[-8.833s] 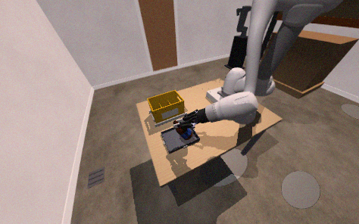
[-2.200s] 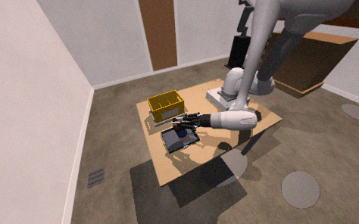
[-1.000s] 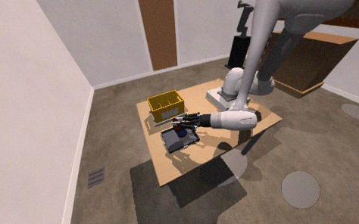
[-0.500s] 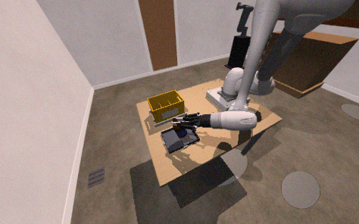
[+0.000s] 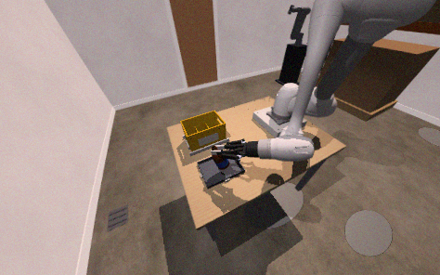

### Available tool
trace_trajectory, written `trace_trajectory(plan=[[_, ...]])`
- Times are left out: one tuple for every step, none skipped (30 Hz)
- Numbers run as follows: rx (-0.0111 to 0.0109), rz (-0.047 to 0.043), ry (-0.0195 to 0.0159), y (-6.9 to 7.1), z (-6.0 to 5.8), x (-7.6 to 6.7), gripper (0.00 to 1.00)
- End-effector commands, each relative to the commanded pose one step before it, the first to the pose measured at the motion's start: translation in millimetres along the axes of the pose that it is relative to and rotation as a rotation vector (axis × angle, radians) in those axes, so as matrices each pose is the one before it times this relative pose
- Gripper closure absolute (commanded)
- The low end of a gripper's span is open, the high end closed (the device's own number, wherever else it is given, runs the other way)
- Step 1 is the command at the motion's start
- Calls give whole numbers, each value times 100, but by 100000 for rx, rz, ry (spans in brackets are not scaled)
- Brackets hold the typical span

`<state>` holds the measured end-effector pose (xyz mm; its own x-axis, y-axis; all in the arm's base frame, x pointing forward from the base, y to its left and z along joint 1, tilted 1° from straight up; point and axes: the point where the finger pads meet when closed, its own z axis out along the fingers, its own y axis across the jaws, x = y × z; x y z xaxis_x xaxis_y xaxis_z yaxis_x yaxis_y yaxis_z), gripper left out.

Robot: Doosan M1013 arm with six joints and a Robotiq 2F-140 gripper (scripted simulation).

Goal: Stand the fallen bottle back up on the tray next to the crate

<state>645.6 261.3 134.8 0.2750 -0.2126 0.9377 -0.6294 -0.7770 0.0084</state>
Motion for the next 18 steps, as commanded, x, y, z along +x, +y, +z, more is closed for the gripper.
trace_trajectory(plan=[[5,13,-4,0,99,-270,90],[0,0,0,0,31,-86,90],[0,0,0,0,32,-89,90],[0,0,0,0,34,-92,90],[0,0,0,0,35,-95,90],[0,0,0,0,36,-98,90],[0,0,0,0,37,-100,90],[0,0,0,0,37,-103,90],[0,0,0,0,38,-105,90],[0,0,0,0,0,0,90],[0,0,0,0,0,0,90],[0,0,0,0,39,-107,90],[0,0,0,0,40,-109,90],[0,0,0,0,40,-111,90],[0,0,0,0,41,-112,90],[0,0,0,0,41,-114,90],[0,0,0,0,42,-114,90],[0,0,0,0,42,-115,90]])
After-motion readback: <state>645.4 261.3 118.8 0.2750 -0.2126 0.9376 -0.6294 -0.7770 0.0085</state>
